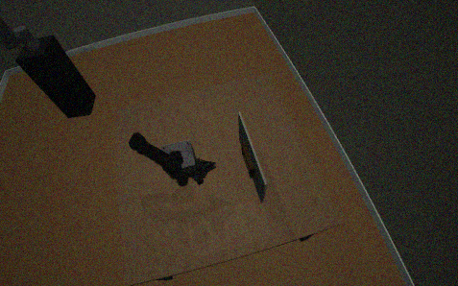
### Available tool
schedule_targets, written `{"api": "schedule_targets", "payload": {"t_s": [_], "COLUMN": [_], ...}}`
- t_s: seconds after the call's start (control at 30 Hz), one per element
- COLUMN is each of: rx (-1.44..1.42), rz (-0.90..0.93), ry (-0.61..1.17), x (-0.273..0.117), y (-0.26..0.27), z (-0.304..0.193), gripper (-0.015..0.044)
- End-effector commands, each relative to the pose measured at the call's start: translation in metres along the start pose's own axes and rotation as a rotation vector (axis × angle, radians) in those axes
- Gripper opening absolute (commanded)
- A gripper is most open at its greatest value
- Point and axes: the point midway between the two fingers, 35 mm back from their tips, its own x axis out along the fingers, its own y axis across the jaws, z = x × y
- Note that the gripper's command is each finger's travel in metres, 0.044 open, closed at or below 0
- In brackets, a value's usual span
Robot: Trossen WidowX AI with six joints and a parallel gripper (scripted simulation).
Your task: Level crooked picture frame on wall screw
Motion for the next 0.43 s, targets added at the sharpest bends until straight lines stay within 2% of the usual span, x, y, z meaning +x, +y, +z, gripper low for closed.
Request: {"api": "schedule_targets", "payload": {"t_s": [0.0,0.4], "rx": [0.002,0.001], "rz": [0.0,0.001], "ry": [0.003,0.005], "x": [-0.0015,-0.0041], "y": [0.0005,0.0017], "z": [-0.0012,-0.0029], "gripper": [0.026,0.026]}}
